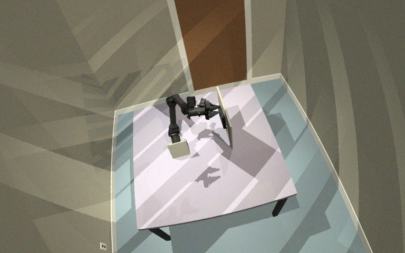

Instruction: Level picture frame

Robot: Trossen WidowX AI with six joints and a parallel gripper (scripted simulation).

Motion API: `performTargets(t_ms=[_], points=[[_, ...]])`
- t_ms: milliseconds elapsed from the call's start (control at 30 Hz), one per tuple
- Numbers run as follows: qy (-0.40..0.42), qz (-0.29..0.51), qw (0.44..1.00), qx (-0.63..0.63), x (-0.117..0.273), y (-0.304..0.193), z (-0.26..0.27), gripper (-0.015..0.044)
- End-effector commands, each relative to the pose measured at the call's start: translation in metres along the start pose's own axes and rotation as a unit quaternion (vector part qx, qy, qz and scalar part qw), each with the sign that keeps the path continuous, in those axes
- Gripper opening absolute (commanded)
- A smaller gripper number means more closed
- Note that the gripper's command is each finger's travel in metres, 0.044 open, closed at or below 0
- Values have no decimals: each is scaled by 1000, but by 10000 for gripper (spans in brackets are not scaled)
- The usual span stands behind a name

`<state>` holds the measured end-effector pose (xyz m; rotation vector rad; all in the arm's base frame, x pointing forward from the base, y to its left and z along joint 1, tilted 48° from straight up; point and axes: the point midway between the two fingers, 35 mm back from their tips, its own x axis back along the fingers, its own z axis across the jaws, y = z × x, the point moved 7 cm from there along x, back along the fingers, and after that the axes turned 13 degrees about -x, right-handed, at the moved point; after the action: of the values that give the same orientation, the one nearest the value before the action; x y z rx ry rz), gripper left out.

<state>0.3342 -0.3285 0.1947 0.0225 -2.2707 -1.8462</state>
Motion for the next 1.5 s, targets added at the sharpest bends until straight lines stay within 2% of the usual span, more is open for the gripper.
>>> performTargets(t_ms=[0,133,167,433,767,1100,1467], points=[[0,0,1000,-5,-1,2,2,374],[2,9,994,-108,-19,44,48,269],[2,11,991,-136,-22,55,61,260],[-2,19,944,-329,-24,113,158,260],[-6,12,847,-531,10,142,256,260],[3,-7,692,-721,65,135,329,260],[30,-25,453,-891,118,93,375,260]])
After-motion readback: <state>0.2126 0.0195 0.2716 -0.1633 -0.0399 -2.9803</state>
